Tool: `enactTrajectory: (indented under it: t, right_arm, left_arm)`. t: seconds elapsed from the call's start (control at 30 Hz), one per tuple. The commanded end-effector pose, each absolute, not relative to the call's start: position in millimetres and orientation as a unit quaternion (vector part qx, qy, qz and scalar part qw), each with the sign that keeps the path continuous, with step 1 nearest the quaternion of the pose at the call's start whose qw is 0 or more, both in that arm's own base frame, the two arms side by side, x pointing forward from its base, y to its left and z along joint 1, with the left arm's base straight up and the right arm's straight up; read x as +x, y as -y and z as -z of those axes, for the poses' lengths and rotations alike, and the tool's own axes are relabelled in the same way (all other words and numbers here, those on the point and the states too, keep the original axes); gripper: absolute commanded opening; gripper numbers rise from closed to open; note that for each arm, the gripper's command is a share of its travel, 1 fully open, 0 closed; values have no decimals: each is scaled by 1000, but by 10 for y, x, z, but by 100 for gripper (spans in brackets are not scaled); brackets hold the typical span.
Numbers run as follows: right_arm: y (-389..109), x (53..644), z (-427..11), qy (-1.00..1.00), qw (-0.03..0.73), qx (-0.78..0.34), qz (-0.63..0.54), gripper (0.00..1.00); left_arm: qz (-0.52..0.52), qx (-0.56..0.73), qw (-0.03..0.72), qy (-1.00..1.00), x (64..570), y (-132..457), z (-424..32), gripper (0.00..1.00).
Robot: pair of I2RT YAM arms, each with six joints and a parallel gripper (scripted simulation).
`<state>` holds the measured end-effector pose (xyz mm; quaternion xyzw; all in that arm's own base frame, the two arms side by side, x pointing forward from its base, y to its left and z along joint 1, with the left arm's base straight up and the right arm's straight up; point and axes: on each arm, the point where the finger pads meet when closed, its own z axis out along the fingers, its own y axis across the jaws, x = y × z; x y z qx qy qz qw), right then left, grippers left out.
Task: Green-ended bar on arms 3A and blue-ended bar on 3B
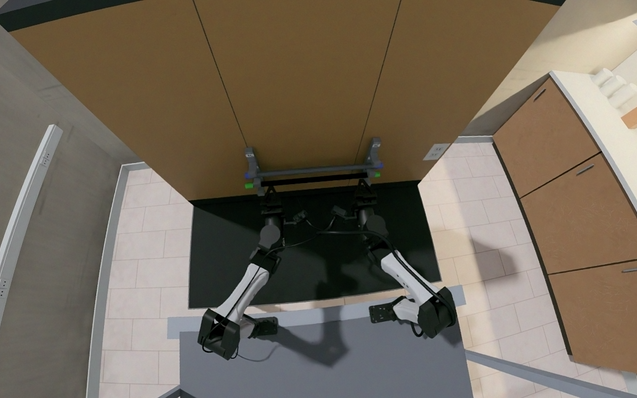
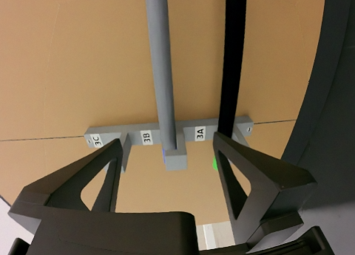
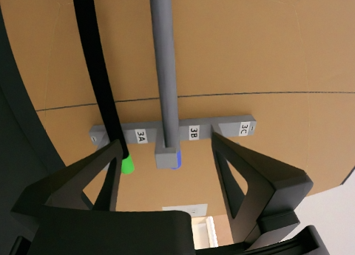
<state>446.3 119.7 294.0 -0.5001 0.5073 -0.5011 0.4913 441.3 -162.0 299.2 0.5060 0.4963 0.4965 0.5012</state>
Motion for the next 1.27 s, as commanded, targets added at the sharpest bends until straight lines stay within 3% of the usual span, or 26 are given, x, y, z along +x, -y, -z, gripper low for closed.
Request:
enactTrajectory:
  t: [0.0,1.23]
  right_arm:
    - [-1209,4403,-2990,-504,495,-498,504,80]
    - [-1209,4348,-2990,-504,495,-498,504,100]
  left_arm:
    - [-499,503,504,-493,4336,1613,-3033,80]
    - [-499,503,504,-493,4281,1612,-3033,100]
